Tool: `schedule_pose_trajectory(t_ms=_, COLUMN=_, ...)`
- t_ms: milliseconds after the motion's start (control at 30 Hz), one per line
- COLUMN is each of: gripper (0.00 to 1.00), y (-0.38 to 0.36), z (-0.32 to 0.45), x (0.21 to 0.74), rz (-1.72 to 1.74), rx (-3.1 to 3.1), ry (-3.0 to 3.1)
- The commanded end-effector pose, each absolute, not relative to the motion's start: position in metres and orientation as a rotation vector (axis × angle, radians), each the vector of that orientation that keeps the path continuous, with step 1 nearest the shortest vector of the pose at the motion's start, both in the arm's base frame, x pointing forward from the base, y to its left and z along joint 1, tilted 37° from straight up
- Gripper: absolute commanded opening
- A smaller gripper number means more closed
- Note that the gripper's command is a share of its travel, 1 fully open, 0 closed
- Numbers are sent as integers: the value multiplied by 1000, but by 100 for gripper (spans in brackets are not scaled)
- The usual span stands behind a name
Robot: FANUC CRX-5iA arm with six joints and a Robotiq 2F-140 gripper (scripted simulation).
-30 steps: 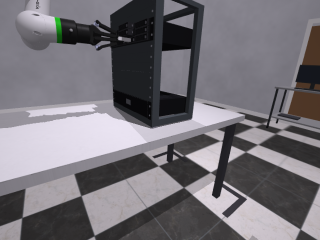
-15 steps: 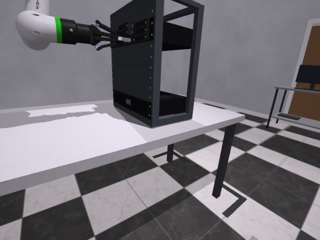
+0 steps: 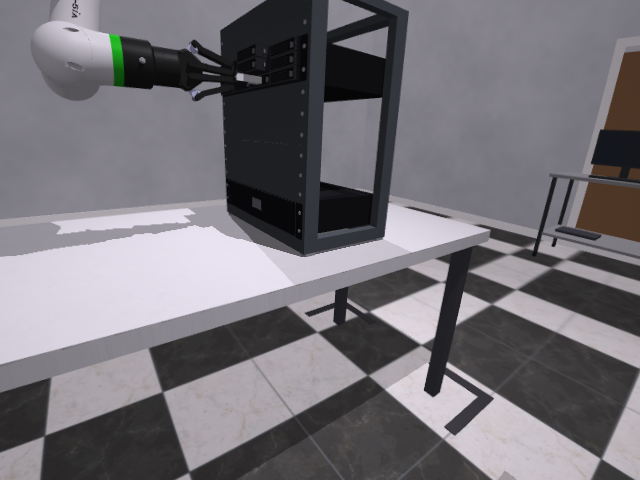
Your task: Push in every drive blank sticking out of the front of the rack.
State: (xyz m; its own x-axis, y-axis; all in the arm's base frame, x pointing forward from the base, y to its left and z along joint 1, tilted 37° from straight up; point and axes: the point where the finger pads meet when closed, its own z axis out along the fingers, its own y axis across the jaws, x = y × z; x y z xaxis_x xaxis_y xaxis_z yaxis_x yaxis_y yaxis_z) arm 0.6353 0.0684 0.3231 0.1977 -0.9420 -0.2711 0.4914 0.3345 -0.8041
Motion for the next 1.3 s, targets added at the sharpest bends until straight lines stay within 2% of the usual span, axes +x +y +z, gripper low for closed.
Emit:
schedule_pose_trajectory(t_ms=0, gripper=10, y=68, z=324, x=635, rz=-1105, rx=-638, ry=862)
schedule_pose_trajectory(t_ms=567, gripper=10, y=68, z=322, x=633, rz=-1105, rx=-638, ry=862)
schedule_pose_trajectory(t_ms=1267, gripper=10, y=66, z=280, x=566, rz=-1105, rx=-638, ry=862)
